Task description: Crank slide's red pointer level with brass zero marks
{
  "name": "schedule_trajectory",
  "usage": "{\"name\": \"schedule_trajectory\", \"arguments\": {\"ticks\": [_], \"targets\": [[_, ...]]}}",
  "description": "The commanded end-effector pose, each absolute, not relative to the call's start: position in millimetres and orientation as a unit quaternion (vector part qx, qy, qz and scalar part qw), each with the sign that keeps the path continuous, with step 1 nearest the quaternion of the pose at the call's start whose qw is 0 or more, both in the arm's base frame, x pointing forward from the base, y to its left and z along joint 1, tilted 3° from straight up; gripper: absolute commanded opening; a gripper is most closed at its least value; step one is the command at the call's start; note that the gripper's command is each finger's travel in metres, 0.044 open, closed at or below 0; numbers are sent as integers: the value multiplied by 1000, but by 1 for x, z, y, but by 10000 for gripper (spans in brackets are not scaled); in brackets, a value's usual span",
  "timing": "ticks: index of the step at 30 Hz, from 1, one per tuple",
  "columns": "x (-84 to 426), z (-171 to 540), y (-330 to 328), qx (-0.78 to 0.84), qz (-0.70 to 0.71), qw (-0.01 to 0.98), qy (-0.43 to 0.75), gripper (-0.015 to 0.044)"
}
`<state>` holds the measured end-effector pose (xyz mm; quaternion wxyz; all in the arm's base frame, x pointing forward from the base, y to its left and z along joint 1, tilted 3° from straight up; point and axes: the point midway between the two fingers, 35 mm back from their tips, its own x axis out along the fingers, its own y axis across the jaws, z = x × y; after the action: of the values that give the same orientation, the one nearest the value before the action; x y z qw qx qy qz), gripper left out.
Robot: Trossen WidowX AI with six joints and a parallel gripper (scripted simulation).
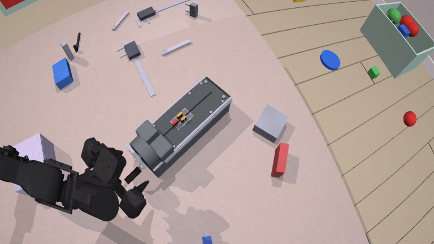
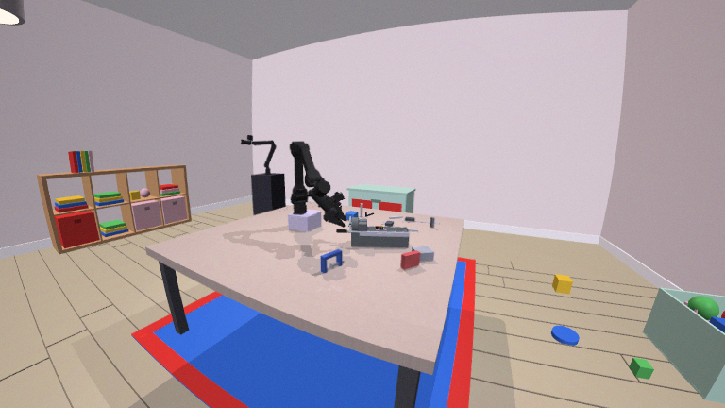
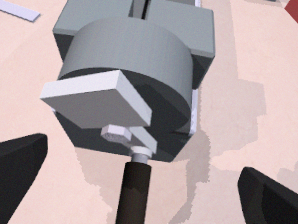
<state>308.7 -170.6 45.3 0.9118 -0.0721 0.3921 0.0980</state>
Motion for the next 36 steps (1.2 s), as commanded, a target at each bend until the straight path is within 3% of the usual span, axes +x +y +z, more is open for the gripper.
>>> {"name": "schedule_trajectory", "arguments": {"ticks": [1,36], "targets": [[307,40,-169,-71,101,912,392,440],[306,-17,-172,-71,101,912,392,440]]}}
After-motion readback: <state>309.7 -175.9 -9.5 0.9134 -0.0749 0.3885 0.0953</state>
